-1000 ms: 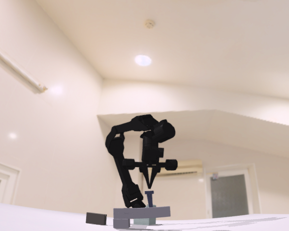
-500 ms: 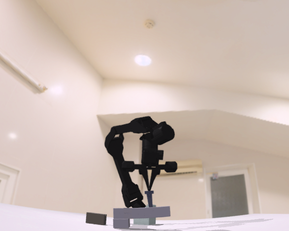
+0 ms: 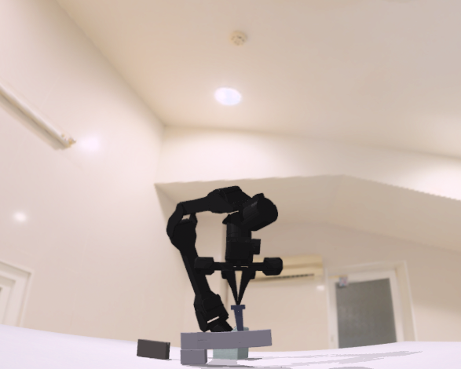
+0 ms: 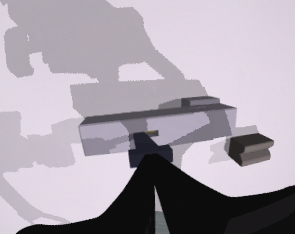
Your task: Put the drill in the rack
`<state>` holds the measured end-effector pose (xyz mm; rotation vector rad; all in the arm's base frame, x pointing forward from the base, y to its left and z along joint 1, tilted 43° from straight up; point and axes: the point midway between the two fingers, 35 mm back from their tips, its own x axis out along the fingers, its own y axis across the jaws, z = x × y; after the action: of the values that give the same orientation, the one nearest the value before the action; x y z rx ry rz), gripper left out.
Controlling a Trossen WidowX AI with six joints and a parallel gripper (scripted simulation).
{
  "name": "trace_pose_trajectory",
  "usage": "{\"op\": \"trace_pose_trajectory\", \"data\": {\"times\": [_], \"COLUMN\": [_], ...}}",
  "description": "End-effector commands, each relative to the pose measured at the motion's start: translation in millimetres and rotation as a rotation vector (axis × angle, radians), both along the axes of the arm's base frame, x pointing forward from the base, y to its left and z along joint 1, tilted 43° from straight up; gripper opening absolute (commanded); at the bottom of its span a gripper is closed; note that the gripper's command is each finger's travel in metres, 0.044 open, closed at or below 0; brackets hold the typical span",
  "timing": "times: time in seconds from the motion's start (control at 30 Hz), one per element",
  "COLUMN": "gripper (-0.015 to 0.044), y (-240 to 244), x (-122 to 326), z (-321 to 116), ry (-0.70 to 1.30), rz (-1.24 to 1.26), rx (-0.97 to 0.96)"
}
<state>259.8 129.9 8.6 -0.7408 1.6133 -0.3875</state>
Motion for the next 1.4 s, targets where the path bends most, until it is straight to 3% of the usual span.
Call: {"op": "trace_pose_trajectory", "data": {"times": [0.0, 1.37], "gripper": [0.0, 0.0], "y": [-6, -16], "x": [-3, -10], "z": [-6, -16], "ry": [0.018, 0.018], "rz": [-0.009, -0.009], "rx": [-0.01, -0.01]}}
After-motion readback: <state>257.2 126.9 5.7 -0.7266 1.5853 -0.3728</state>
